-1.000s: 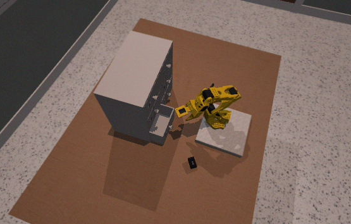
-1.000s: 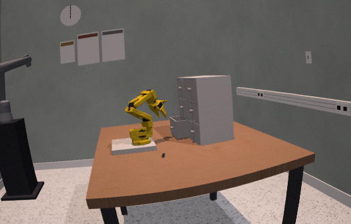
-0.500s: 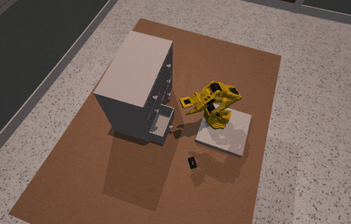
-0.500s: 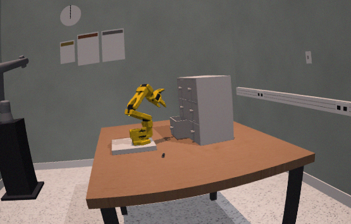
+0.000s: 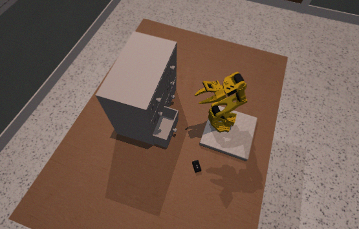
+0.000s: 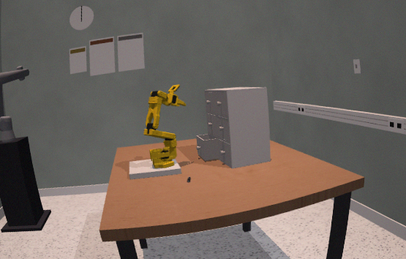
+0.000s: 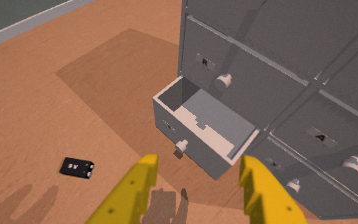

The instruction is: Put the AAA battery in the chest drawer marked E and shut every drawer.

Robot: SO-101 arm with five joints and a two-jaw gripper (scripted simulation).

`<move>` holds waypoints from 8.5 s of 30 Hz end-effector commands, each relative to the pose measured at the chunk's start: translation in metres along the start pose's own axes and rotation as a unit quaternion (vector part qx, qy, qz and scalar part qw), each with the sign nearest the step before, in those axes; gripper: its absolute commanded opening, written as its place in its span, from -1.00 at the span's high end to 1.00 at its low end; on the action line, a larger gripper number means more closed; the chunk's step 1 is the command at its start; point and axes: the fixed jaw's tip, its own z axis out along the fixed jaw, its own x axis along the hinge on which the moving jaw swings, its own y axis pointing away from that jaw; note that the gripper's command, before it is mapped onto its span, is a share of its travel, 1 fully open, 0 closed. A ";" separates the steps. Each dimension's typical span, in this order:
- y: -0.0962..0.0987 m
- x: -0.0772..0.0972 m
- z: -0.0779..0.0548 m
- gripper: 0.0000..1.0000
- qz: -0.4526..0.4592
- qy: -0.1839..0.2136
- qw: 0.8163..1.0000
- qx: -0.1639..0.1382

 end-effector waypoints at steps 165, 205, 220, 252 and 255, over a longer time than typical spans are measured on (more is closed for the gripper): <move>-0.189 0.283 -0.092 0.63 0.804 0.171 0.235 0.518; -0.187 0.300 -0.085 0.63 0.804 0.171 0.235 0.518; -0.188 0.312 -0.080 0.63 0.804 0.171 0.235 0.518; -0.187 0.325 -0.074 0.63 0.804 0.171 0.235 0.518; -0.186 0.325 -0.073 0.63 0.804 0.171 0.235 0.518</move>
